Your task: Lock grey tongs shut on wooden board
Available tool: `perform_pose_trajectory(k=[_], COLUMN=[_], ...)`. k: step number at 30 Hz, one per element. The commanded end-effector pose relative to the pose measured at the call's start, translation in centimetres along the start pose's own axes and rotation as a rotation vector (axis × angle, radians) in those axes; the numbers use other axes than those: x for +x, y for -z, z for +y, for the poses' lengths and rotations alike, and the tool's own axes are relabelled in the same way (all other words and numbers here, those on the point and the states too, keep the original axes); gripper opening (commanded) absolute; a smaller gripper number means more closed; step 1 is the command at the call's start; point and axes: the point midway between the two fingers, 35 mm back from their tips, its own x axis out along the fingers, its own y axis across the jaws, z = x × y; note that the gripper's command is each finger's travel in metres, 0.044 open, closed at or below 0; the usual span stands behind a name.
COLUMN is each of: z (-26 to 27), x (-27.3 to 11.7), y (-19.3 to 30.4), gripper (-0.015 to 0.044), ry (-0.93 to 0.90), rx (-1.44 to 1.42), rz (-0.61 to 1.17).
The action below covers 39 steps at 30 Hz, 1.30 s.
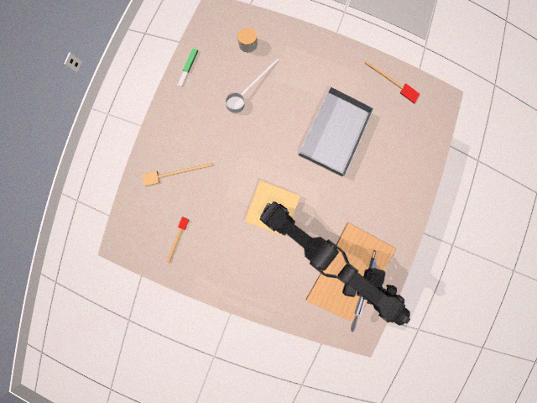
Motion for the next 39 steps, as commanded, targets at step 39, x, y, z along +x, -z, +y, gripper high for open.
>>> perform_pose_trajectory(k=[39], z=[-0.1], x=[6.9], y=[-0.1], gripper=[-0.015], ry=[0.003], rx=[-0.004], rz=[-0.003])
